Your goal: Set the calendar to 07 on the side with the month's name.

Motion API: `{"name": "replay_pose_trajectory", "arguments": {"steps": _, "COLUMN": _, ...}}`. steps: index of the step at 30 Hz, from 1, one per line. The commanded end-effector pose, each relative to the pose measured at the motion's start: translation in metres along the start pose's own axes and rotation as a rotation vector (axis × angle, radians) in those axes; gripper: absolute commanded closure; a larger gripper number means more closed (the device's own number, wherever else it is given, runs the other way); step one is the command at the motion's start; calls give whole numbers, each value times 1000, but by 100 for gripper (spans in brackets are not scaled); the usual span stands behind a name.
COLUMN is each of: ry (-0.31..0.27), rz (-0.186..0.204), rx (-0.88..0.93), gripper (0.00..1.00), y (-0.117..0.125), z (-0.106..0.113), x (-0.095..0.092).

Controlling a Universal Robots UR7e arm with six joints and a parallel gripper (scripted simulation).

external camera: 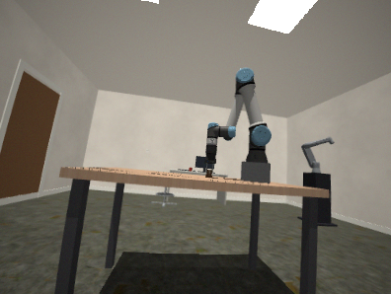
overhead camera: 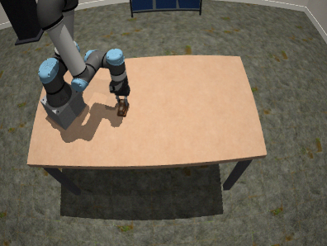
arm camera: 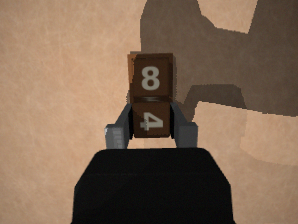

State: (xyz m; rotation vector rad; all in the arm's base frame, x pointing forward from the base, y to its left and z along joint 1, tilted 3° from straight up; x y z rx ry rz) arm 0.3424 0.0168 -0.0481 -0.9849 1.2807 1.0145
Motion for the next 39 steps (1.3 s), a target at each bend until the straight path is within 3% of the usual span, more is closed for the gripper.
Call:
{"name": "replay_pose_trajectory", "arguments": {"steps": 1, "ry": 0, "rz": -1, "rx": 0, "gripper": 40, "y": 0, "z": 0, "x": 0}}
{"name": "replay_pose_trajectory", "arguments": {"steps": 39, "ry": 0, "rz": -1, "rx": 0, "gripper": 40, "y": 0, "z": 0, "x": 10}}
Point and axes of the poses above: the point where the finger pads meet when closed, its own x axis out along the fingers, its own y axis across the jaws, z = x × y, the point moved 3 cm from there along -x, back along the fingers, and after that the axes turned 10 degrees about x, right-handed, at the moved point
